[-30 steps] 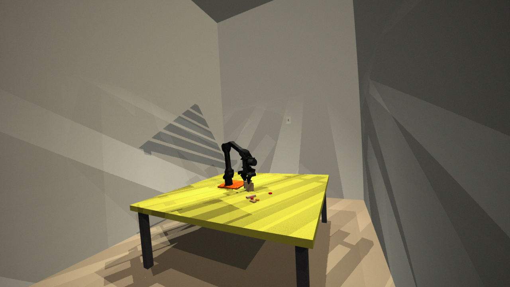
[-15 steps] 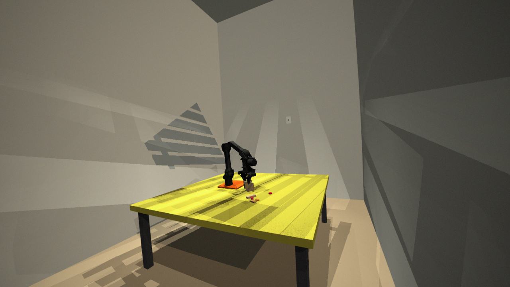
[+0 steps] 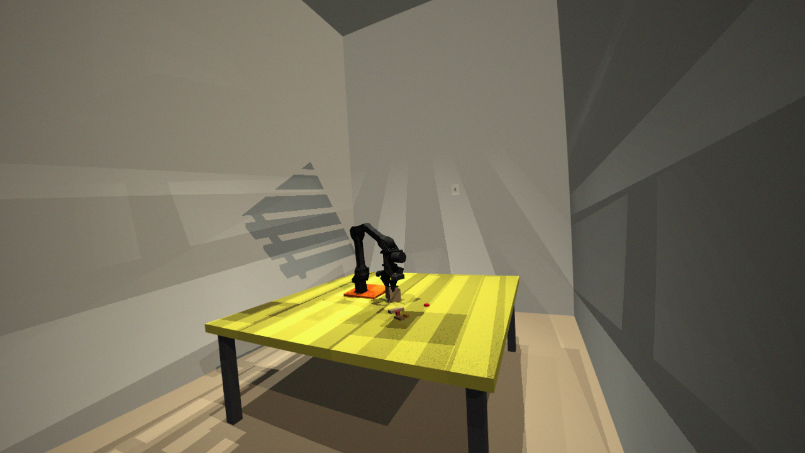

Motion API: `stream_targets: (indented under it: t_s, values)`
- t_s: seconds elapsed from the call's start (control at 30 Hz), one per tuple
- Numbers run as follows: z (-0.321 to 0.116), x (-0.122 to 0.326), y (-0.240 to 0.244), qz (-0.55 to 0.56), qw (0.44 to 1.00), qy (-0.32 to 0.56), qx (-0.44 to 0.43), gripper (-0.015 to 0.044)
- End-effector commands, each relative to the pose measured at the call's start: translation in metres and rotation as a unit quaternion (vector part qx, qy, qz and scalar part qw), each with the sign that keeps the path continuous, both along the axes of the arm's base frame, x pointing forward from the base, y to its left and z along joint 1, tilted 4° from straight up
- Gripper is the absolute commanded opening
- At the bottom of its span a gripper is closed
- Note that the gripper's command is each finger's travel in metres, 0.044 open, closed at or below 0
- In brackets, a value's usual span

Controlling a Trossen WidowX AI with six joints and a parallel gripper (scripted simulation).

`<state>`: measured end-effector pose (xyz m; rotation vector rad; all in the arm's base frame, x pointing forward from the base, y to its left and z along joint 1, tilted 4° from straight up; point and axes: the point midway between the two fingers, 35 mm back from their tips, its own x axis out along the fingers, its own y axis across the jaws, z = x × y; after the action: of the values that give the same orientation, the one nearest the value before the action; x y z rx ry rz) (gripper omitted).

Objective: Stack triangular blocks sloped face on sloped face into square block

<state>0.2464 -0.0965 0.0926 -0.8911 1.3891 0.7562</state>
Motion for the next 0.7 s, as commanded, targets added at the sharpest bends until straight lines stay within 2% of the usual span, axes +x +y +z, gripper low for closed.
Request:
stream_targets:
  t_s: [0.0, 0.67]
  values:
    - [-0.004, 0.0, 0.001, -0.002, 1.0, 0.002, 0.0, 0.0]
    - [-0.016, 0.002, 0.005, -0.001, 1.0, 0.003, 0.0, 0.0]
